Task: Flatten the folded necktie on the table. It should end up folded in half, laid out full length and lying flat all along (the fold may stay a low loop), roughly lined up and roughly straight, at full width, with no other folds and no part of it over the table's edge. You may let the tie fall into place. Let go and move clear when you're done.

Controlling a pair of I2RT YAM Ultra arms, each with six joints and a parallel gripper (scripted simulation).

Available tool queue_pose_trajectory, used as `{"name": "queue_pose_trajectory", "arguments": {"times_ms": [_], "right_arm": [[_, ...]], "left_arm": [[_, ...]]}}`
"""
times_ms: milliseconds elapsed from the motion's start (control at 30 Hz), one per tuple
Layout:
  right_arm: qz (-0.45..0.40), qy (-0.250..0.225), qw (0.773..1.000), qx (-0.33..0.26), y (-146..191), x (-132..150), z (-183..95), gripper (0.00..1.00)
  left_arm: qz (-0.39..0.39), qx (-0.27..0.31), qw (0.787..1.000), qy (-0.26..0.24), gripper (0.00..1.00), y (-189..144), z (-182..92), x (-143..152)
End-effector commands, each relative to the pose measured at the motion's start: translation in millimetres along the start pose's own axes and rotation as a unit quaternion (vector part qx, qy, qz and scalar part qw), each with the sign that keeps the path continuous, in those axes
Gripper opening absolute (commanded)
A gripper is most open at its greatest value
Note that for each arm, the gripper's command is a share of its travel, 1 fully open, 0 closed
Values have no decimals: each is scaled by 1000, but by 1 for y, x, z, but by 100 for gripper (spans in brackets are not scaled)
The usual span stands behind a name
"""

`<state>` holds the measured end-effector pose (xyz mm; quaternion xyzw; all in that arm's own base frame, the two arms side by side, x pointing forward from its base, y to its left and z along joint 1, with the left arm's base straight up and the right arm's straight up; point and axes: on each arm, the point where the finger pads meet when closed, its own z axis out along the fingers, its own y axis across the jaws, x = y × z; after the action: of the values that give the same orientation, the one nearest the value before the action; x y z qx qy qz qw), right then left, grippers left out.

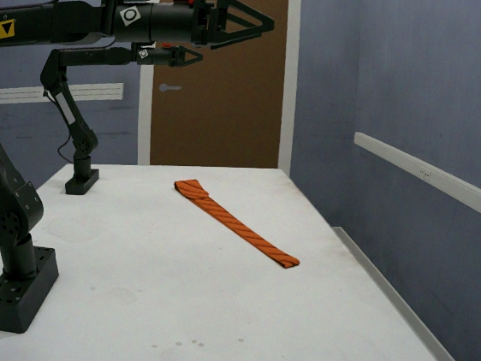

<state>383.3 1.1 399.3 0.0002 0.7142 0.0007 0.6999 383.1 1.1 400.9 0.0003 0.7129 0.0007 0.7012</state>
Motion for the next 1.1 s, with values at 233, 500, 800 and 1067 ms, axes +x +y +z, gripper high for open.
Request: {"name": "queue_pose_trajectory", "arguments": {"times_ms": [233, 500, 800, 1067], "right_arm": [[-1, -10, 1000, 0, 0, -8, -2, 100], [-1, -10, 1000, 0, 0, -8, -2, 100], [-4, 9, 1000, -8, 8, 8, 1, 91], [-12, 30, 999, -26, 28, 27, 2, 84]], "left_arm": [[-1, 0, 1000, -8, 100, 0, -2, -6], [-1, 0, 1000, -8, 100, 0, -2, -6], [0, 0, 1000, 0, 100, 0, 0, 0], [0, 0, 1000, 0, 100, 0, 0, 0]]}}
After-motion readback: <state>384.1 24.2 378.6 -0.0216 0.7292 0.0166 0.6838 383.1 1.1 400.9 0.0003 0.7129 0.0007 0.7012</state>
